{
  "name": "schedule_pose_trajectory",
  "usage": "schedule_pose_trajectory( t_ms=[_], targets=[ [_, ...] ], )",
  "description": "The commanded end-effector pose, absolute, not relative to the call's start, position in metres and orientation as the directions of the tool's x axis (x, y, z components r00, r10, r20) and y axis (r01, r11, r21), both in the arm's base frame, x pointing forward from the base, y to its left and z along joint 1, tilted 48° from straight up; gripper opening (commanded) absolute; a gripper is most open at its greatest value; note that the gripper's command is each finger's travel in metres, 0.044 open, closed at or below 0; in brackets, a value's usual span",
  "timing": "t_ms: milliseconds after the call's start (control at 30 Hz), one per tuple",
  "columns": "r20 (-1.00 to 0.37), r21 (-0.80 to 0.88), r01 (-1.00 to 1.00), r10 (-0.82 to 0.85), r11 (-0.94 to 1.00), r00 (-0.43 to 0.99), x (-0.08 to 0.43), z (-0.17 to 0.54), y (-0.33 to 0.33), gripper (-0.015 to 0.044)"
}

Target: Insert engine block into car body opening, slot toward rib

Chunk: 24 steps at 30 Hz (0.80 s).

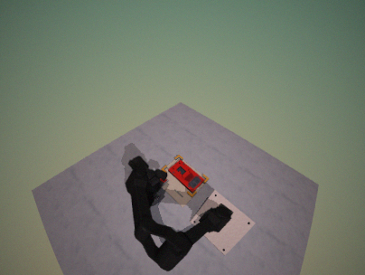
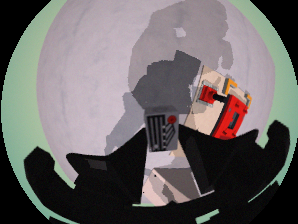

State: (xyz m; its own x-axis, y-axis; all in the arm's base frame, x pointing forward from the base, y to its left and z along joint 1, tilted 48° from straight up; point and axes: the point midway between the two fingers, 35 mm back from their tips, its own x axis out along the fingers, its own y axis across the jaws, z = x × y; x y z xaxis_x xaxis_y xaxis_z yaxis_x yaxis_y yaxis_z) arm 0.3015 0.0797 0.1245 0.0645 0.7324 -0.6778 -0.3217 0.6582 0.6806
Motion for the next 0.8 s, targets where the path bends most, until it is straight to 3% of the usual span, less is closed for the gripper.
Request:
schedule_pose_trajectory(
  t_ms=[0, 433, 767],
  targets=[
    [-0.678, 0.677, -0.329, 0.732, 0.659, 0.071, 0.302, 0.135, 0.071, 0.0],
    [-0.67, 0.683, -0.329, 0.739, 0.652, 0.071, 0.293, 0.163, 0.044, 0.0],
    [-0.673, 0.691, -0.294, 0.736, 0.66, 0.072, 0.304, 0.144, 0.033, 0.0]
  ],
)
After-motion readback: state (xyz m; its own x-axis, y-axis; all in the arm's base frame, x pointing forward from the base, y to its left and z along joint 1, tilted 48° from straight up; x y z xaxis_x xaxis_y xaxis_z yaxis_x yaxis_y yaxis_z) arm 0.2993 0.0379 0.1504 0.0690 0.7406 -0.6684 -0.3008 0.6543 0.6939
